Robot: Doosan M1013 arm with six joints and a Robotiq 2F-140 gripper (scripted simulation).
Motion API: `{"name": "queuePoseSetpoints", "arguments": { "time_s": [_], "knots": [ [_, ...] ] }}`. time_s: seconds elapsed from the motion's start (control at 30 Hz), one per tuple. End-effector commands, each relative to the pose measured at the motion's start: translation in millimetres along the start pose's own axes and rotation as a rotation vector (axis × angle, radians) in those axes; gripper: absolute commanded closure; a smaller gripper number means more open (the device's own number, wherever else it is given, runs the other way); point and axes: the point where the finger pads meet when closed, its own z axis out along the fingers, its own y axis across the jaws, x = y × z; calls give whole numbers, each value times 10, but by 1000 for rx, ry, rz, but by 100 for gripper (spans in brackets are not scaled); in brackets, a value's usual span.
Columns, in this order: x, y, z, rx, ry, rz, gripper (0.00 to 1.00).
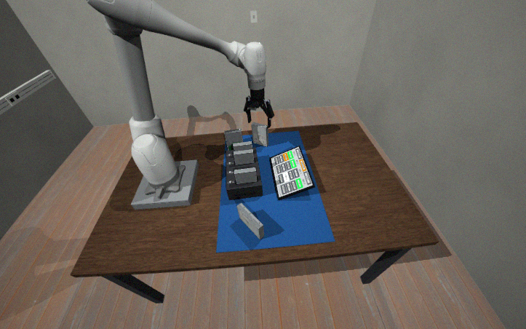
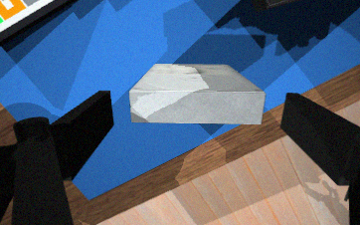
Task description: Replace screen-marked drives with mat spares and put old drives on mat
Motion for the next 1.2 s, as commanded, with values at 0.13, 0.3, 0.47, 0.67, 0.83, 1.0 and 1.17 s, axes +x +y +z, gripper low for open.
{"name": "queuePoseSetpoints", "arguments": {
  "time_s": [0.13, 0.3, 0.47, 0.67, 0.83, 1.0, 1.17],
  "knots": [
    [-4, -1, 169, 0, -1, 0, 11],
    [-4, -1, 298, 0, -1, 0, 11],
    [-4, -1, 371, 0, -1, 0, 11],
    [-4, -2, 492, 0, -1, 0, 11],
    [-4, -2, 562, 0, -1, 0, 11],
    [-4, -2, 589, 0, -1, 0, 11],
    [-4, -2, 612, 0, -1, 0, 11]
  ]
}}
